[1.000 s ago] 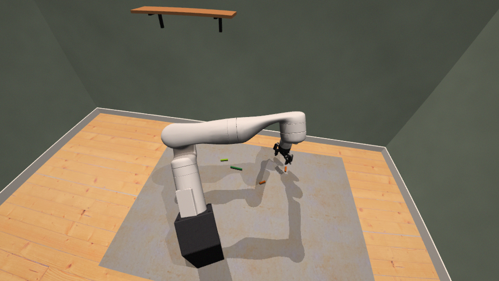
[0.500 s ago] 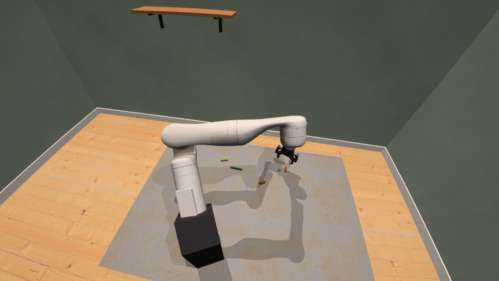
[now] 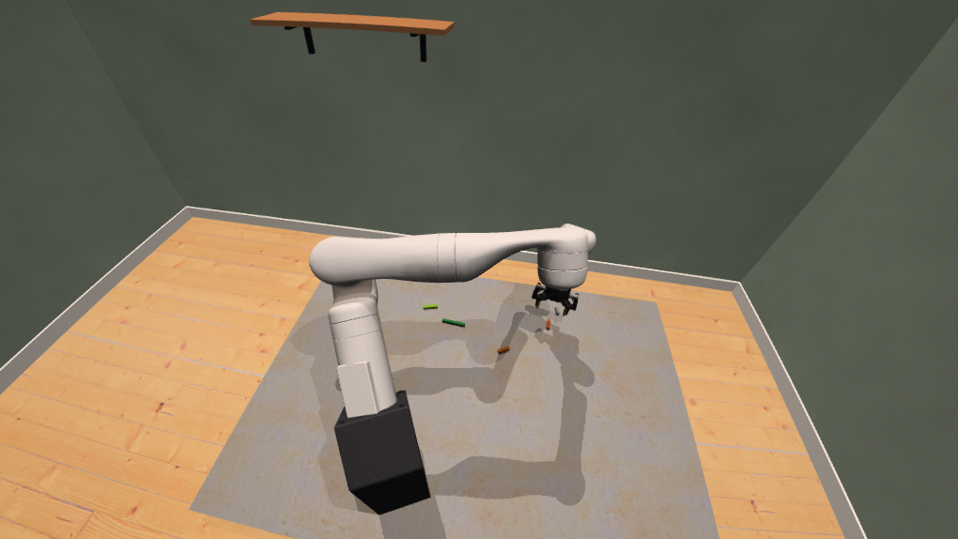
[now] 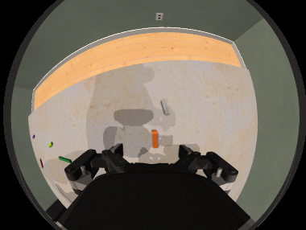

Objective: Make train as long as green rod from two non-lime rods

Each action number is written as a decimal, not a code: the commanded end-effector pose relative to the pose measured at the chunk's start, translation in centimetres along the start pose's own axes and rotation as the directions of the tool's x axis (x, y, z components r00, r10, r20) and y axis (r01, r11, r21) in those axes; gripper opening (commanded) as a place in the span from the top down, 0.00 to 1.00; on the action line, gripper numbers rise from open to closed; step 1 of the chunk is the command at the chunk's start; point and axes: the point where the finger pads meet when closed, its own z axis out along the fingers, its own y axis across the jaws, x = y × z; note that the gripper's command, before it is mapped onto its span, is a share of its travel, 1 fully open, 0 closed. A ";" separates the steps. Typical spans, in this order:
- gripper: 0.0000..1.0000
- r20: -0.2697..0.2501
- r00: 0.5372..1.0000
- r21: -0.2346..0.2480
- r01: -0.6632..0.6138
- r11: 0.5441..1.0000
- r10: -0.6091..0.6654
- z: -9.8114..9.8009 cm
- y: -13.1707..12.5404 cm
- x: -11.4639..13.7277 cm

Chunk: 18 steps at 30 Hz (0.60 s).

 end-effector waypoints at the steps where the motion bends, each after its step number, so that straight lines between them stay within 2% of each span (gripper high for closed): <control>1: 0.00 -0.001 1.000 0.001 0.018 1.000 -0.018 0.0 0.3 -0.1; 18: 0.00 -0.001 0.997 0.002 0.075 0.997 -0.075 -0.1 0.7 -0.2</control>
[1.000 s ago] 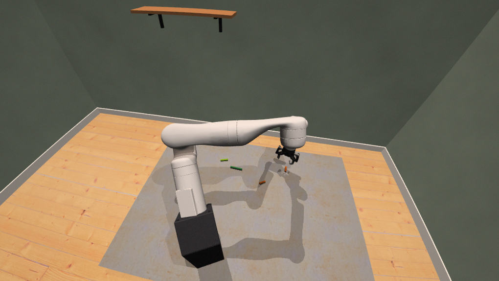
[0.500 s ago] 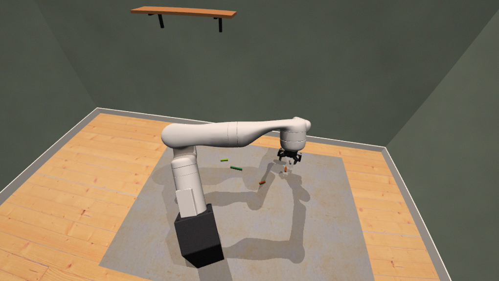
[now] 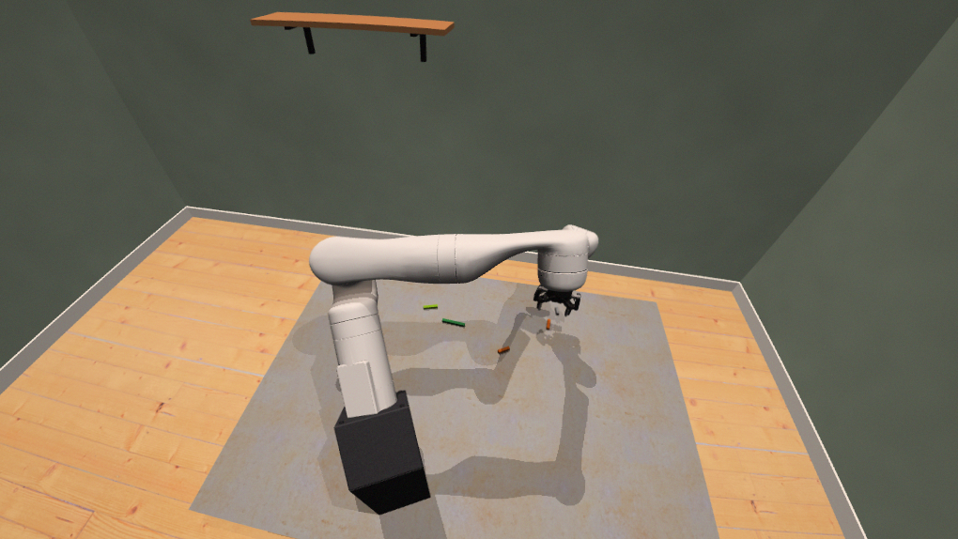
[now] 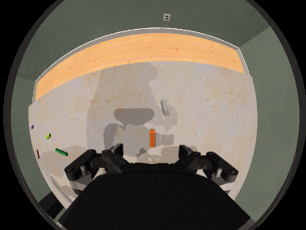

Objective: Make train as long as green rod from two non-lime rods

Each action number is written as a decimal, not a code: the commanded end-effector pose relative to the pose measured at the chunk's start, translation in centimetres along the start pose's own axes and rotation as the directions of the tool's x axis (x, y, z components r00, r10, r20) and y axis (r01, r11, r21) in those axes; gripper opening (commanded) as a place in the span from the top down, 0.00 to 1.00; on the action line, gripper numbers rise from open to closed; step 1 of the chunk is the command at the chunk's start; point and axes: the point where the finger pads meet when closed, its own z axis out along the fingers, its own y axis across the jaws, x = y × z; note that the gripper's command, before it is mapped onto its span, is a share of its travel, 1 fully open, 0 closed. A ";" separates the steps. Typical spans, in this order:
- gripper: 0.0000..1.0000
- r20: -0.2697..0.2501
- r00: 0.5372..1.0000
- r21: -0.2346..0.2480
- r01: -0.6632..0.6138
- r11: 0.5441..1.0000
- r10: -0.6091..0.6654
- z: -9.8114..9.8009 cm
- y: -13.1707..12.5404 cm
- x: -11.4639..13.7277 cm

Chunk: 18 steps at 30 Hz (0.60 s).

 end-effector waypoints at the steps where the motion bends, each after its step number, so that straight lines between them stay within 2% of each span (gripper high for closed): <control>1: 0.00 -0.001 1.000 -0.002 0.000 1.000 0.000 -0.1 0.1 0.0; 2: 0.76 -0.001 1.000 -0.002 0.000 1.000 0.000 -0.1 0.1 0.0; 18: 0.76 -0.001 1.000 -0.002 0.000 1.000 0.000 -0.1 0.1 0.0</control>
